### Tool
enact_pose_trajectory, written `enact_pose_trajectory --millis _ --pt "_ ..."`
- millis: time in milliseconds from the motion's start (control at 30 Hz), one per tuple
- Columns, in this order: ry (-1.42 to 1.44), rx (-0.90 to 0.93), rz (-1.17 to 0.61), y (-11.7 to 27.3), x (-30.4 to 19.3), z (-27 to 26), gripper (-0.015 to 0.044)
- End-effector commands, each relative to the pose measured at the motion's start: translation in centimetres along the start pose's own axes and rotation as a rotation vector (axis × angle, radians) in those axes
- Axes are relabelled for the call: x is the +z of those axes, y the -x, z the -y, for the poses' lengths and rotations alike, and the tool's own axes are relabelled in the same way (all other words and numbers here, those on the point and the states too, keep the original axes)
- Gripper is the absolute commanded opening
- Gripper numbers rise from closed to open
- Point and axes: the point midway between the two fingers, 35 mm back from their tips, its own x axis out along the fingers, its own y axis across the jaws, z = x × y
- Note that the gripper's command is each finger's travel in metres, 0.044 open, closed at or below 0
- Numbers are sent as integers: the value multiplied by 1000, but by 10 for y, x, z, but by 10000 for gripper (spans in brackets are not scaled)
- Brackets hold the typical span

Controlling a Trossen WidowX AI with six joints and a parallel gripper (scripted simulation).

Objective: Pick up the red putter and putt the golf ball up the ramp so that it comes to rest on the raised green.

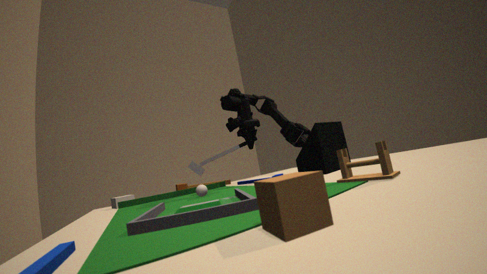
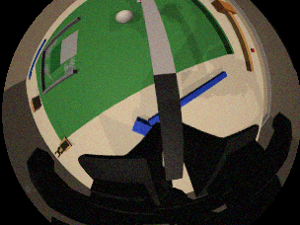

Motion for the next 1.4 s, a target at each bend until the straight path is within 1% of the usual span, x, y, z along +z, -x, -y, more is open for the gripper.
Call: enact_pose_trajectory --millis 0,133,400,1100,1367 --pt "-17 -8 3 -1 -2 3 0" --pt "-17 -7 3 -10 -2 2 0" --pt "-18 -9 5 -40 -2 3 0" --pt "-19 -10 6 -69 -2 4 0" --pt "-28 -5 3 -67 -1 4 0"
